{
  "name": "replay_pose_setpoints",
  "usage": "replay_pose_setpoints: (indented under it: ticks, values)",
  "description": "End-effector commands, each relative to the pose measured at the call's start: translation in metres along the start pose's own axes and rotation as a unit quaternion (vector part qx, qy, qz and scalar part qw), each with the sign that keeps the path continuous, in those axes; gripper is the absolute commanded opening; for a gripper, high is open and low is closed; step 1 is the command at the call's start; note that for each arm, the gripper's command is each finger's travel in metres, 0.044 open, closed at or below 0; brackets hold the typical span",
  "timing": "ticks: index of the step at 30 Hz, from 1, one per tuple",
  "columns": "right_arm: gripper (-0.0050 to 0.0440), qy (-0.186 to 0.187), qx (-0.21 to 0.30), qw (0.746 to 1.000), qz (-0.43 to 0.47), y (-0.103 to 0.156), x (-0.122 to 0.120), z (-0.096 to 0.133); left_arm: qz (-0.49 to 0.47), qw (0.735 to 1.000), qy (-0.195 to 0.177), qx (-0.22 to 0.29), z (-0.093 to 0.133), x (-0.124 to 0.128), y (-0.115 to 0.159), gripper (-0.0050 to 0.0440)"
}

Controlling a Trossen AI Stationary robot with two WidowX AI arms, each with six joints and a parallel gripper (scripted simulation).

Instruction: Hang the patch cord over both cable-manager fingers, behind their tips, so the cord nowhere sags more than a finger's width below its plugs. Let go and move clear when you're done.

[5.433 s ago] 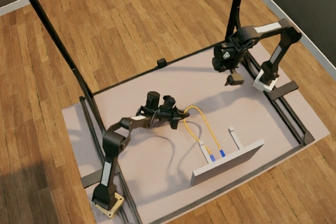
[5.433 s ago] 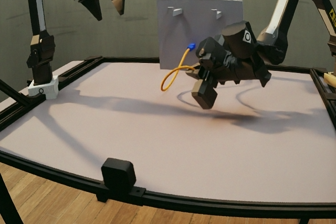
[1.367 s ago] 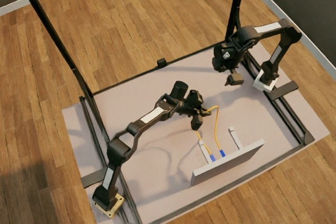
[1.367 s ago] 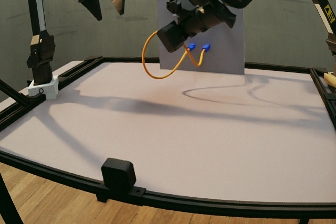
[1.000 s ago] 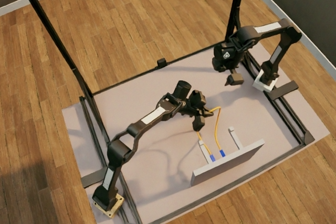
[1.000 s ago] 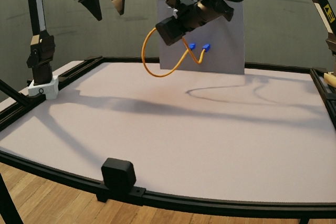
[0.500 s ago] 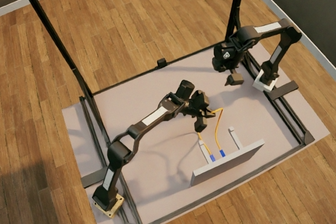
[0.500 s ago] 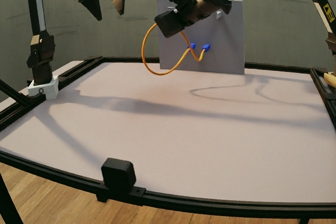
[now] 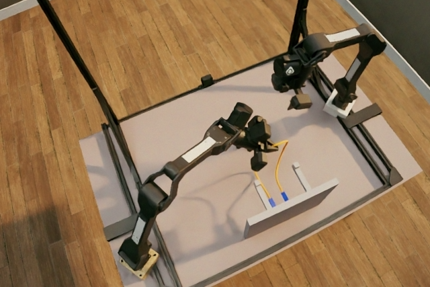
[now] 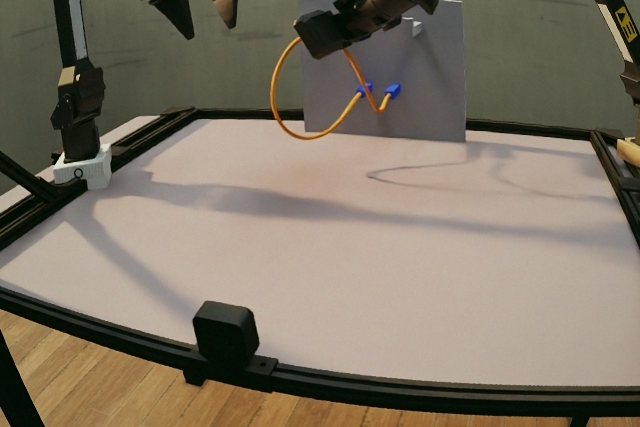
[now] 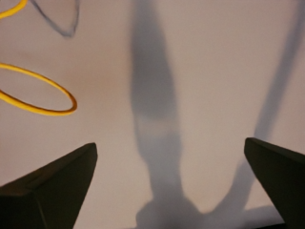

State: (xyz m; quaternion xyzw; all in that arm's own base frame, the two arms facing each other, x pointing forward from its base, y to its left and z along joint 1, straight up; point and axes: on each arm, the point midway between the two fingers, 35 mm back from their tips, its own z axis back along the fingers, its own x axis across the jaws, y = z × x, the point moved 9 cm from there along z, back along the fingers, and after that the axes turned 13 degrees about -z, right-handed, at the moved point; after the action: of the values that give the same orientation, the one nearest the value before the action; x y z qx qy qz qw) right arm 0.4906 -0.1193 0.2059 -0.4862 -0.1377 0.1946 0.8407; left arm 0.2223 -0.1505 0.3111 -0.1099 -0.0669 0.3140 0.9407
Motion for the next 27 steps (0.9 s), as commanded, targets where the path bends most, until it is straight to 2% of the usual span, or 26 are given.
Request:
replay_pose_setpoints:
  ticks: [1,27]
  values:
    - [0.0025,-0.012,-0.016,0.999,-0.033,-0.030,-0.004,0.015,0.001,1.000,-0.004,-0.010,0.007,-0.001,0.002,0.0440]
    - [0.0025,-0.005,0.001,0.998,-0.066,-0.052,-0.018,0.017,0.001,1.000,-0.004,-0.010,0.007,-0.001,0.002,0.0440]
